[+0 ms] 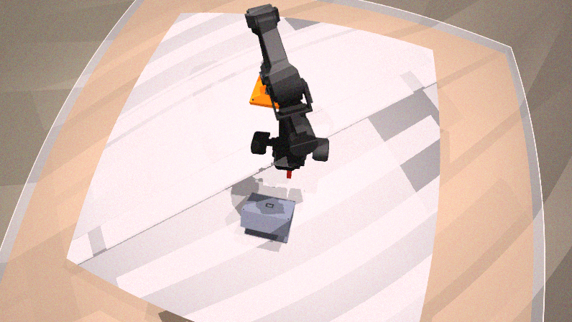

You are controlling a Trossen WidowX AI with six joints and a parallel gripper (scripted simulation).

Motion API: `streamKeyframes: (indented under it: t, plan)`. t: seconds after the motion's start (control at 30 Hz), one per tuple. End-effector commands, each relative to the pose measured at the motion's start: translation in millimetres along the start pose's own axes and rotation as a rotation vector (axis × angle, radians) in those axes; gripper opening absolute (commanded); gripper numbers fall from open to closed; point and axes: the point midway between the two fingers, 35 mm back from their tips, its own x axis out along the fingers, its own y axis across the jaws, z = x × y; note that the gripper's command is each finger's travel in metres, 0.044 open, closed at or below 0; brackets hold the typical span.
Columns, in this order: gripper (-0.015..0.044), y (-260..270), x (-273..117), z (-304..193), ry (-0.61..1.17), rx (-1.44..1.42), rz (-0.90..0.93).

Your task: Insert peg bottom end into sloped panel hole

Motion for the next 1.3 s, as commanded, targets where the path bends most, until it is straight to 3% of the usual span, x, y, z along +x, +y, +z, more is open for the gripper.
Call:
streamKeyframes:
  t: [0.0,1.27]
  plan:
    - [0.0000,-2.3,-0.3,-0.9,-0.024,-0.006,-0.008]
    - [0.0000,-14.5,-10.2,0.5,-0.236,0.015,-0.022]
